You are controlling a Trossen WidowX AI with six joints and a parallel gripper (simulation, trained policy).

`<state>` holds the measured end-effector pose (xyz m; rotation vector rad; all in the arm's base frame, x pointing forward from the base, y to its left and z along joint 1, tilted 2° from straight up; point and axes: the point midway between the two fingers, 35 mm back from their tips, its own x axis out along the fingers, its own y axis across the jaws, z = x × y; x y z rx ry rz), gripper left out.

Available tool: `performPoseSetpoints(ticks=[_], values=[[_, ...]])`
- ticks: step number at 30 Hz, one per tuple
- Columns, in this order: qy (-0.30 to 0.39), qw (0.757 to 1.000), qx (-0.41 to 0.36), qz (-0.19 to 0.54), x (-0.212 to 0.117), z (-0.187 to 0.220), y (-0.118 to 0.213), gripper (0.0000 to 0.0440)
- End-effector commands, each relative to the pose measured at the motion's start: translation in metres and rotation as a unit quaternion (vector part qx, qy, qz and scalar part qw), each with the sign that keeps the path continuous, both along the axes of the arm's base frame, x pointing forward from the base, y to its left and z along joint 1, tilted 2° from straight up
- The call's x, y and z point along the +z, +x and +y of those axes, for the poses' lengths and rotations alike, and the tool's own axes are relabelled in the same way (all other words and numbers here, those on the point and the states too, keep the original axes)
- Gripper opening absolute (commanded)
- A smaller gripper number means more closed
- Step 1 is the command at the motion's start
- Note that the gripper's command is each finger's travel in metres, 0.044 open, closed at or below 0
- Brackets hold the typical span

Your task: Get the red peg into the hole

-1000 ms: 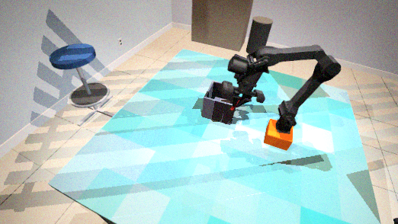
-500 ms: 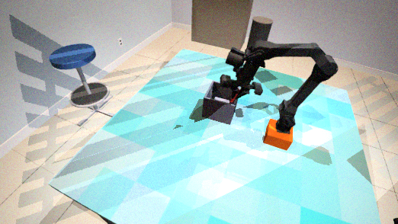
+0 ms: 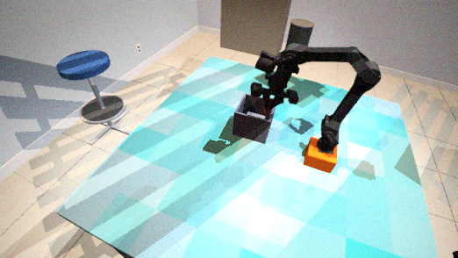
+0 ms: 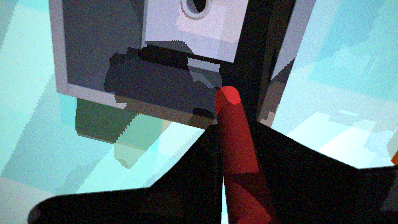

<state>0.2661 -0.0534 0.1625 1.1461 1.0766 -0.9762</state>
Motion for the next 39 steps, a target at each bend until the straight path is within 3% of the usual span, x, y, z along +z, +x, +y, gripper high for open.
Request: performPoseSetpoints(ticks=[1, 18, 39], values=[[-0.001, 1.000, 0.002, 0.002, -0.002, -0.010, 0.005, 0.0000], [0.000, 1.000, 0.005, 0.024, -0.035, -0.043, 0.018, 0.0000], [0.011, 0.999, 0.039, 0.026, -0.084, -0.055, 0.040, 0.0000]])
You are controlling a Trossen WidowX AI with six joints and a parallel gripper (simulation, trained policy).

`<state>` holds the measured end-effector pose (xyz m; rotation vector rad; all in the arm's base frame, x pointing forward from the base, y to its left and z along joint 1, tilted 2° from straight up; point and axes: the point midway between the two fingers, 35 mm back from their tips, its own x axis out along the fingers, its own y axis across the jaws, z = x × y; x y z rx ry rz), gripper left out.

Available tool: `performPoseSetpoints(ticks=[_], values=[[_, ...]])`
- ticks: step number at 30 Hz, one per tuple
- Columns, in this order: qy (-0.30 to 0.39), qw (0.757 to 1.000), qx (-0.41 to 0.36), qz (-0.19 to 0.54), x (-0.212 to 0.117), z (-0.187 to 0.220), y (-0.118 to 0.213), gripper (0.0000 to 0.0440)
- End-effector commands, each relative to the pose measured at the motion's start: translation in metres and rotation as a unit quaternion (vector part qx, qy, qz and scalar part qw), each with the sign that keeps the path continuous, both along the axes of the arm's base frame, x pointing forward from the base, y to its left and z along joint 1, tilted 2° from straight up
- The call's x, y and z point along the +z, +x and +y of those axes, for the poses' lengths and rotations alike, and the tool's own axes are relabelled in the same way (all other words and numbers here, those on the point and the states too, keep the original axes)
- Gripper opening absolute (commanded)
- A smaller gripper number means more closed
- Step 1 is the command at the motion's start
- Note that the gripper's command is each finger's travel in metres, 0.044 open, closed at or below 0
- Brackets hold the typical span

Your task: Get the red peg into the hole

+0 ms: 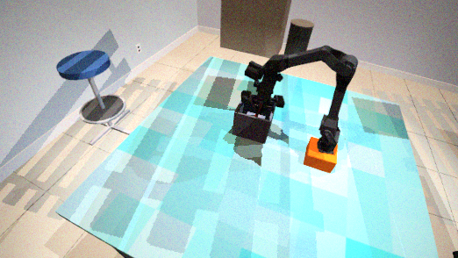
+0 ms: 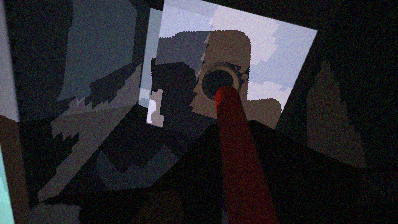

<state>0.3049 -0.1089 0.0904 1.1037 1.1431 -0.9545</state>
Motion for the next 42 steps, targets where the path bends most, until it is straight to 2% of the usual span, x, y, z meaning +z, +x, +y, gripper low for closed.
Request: performPoseSetpoints(ticks=[1, 10, 12, 16, 20, 23, 25, 31, 42], values=[[0.006, 1.000, 0.014, 0.006, -0.014, 0.000, 0.002, 0.0000], [0.001, 0.999, 0.033, 0.016, -0.033, -0.002, 0.007, 0.0004], [0.000, 0.999, 0.037, 0.021, -0.036, -0.003, 0.007, 0.0032], [0.000, 0.999, 0.044, 0.032, -0.039, -0.004, 0.008, 0.0116], [0.016, 0.998, 0.046, 0.039, -0.039, 0.000, 0.007, 0.0121], [0.024, 0.998, 0.046, 0.037, -0.035, -0.002, 0.008, 0.0127], [0.030, 0.998, 0.045, 0.035, -0.032, -0.004, 0.008, 0.0152], [0.053, 0.998, 0.038, 0.024, -0.018, -0.009, 0.011, 0.0191], [0.090, 0.995, 0.032, -0.024, 0.016, -0.020, 0.023, 0.0216]])
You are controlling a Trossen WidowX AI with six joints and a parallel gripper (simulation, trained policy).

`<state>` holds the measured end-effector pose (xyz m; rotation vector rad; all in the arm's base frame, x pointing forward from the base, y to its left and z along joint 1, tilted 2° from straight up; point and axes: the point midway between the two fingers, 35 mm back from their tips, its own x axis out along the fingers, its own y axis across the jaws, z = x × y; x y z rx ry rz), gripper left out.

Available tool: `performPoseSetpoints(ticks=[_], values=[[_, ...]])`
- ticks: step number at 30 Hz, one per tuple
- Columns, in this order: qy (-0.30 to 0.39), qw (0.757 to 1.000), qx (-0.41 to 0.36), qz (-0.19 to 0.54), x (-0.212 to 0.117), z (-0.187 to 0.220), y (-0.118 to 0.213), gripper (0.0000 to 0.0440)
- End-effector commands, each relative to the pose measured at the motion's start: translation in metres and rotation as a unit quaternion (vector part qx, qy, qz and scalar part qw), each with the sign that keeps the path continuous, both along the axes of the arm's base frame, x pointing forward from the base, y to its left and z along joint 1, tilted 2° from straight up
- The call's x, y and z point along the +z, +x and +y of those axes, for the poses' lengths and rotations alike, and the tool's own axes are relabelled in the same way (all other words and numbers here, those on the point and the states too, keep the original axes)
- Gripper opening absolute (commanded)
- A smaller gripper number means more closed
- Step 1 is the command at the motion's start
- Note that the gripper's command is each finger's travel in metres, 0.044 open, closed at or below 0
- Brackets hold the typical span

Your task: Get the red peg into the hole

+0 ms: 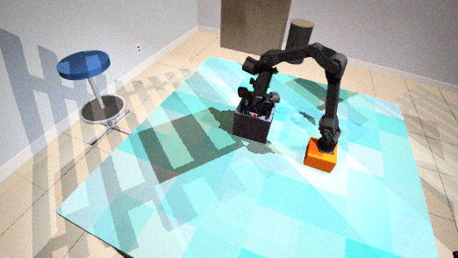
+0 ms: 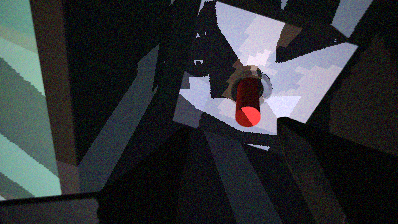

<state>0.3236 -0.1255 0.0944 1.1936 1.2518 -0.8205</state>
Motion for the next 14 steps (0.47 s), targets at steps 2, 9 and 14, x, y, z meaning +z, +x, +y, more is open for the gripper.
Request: performPoseSetpoints(ticks=[2, 9, 14], values=[[0.016, 0.999, 0.000, -0.028, 0.019, -0.005, 0.007, 0.0221], [0.030, 0.997, 0.000, -0.067, 0.042, -0.013, 0.016, 0.0233], [0.037, 0.995, 0.004, -0.094, 0.059, -0.019, 0.022, 0.0242]])
